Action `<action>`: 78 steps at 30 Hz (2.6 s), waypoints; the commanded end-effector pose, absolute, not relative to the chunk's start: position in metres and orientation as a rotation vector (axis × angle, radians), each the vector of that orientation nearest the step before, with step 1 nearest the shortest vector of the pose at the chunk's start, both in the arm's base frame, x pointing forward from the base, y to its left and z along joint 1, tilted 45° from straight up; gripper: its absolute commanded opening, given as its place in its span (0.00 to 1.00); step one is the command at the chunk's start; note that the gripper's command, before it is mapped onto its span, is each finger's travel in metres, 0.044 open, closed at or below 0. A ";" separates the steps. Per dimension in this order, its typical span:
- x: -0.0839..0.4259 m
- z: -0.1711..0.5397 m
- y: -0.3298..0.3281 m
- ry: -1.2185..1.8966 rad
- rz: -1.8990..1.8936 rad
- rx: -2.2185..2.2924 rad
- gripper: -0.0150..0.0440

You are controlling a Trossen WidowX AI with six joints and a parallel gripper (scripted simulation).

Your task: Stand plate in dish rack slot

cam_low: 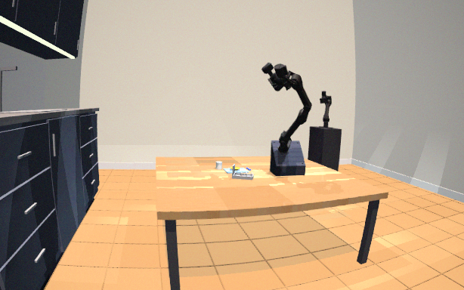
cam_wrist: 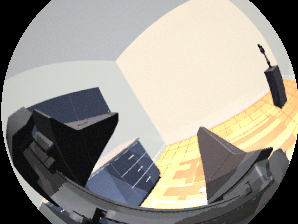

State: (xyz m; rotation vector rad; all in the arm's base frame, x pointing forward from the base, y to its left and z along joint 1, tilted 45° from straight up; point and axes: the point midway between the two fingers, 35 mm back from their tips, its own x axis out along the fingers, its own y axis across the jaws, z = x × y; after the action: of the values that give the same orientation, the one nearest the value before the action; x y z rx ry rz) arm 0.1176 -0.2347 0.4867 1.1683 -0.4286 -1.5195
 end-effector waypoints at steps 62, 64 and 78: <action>0.278 0.128 -0.274 1.312 -0.532 0.762 0.93; 0.278 0.115 -0.270 1.340 -0.461 0.754 0.93; 0.275 0.037 -0.229 1.414 0.046 0.722 0.93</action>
State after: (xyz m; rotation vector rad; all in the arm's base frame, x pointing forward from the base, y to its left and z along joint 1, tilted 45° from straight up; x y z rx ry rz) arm 0.2773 -0.2399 0.0529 0.7164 1.4133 -0.0555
